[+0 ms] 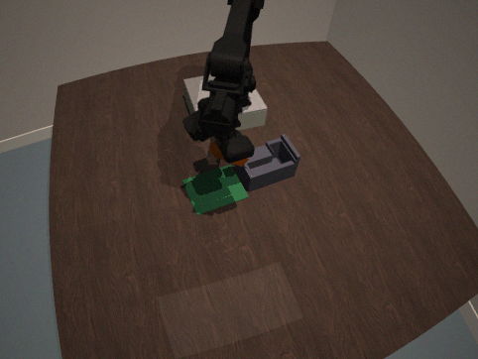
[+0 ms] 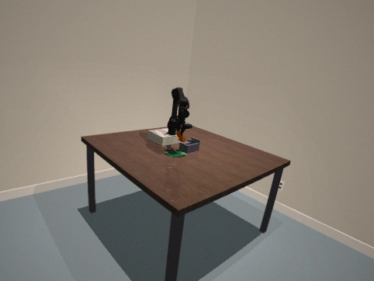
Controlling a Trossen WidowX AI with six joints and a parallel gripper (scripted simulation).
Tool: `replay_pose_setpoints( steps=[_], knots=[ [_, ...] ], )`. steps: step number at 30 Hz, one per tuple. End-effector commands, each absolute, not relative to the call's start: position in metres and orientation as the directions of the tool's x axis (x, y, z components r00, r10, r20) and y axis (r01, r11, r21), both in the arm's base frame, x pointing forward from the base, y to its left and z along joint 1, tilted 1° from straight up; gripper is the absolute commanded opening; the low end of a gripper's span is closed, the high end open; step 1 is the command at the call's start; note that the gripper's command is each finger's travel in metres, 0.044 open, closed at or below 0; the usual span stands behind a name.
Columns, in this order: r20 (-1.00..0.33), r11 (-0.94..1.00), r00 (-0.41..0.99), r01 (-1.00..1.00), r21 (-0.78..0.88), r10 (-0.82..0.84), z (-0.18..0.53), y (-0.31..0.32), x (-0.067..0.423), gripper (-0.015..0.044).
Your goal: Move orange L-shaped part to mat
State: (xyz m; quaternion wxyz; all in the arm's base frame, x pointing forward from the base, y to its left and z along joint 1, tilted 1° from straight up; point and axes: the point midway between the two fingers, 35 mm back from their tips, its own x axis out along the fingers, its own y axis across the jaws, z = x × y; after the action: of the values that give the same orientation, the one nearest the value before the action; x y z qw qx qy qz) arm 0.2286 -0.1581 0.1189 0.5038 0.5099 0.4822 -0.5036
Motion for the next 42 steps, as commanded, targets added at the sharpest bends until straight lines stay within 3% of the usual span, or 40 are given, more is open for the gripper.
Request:
replay_pose_setpoints(
  steps=[1,42],
  knots=[
    [-0.999,-0.025,0.034,0.999,0.034,-0.017,0.12,-0.177,0.229,0.0],
    [-0.999,-0.025,0.033,0.999,0.034,-0.018,0.073,-0.197,0.229,0.0]
  ],
)
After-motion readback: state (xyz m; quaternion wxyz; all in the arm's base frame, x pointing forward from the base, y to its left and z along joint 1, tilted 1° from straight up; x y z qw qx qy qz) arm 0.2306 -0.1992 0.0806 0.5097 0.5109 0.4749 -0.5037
